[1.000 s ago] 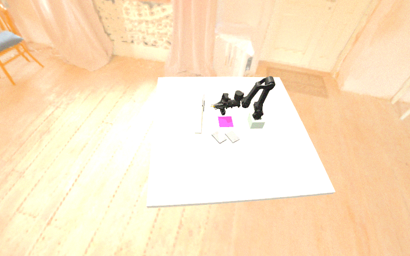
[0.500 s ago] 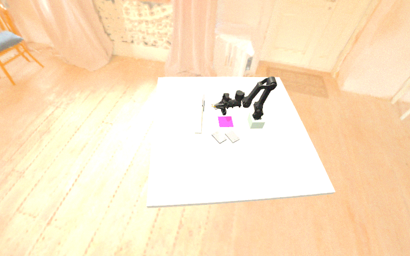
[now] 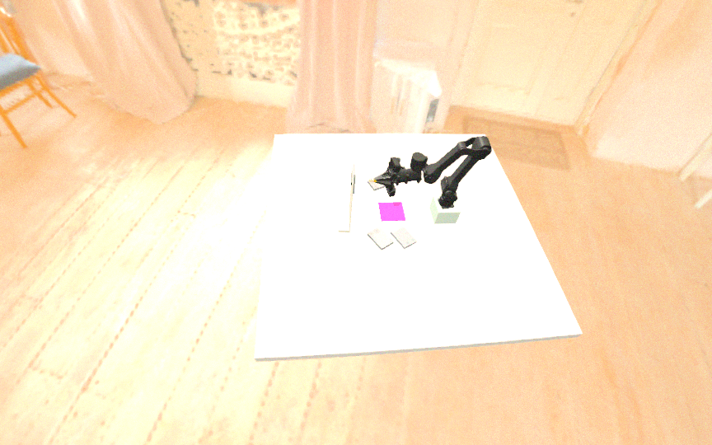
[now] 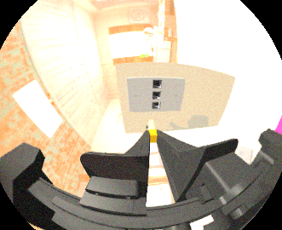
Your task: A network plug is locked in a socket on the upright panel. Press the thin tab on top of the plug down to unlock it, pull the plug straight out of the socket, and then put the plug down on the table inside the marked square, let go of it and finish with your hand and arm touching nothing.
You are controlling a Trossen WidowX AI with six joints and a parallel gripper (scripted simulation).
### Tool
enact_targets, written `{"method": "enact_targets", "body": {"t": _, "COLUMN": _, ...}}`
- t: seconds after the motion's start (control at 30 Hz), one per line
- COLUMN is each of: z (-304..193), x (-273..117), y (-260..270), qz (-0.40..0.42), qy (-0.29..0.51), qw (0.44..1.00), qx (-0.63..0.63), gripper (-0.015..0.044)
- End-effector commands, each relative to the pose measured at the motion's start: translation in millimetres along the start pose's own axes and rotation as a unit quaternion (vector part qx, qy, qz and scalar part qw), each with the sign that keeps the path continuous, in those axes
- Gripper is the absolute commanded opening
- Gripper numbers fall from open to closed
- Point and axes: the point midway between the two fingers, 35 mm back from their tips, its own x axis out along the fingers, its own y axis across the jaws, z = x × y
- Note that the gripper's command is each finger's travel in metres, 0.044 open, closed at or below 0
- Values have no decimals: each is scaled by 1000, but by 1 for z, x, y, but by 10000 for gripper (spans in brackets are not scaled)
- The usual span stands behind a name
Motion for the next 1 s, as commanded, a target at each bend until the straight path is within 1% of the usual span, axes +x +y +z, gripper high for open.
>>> {"method": "enact_targets", "body": {"t": 0.0, "z": 0, "x": -1, "y": 10, "qz": 6, "qy": 2, "qw": 1000, "qx": 0, "gripper": 0}}
{"method": "enact_targets", "body": {"t": 0.63, "z": -1, "x": -15, "y": 35, "qz": 2, "qy": 0, "qw": 1000, "qx": 2, "gripper": 0}}
{"method": "enact_targets", "body": {"t": 0.97, "z": 10, "x": -21, "y": -21, "qz": -118, "qy": -38, "qw": 992, "qx": 31, "gripper": 0}}
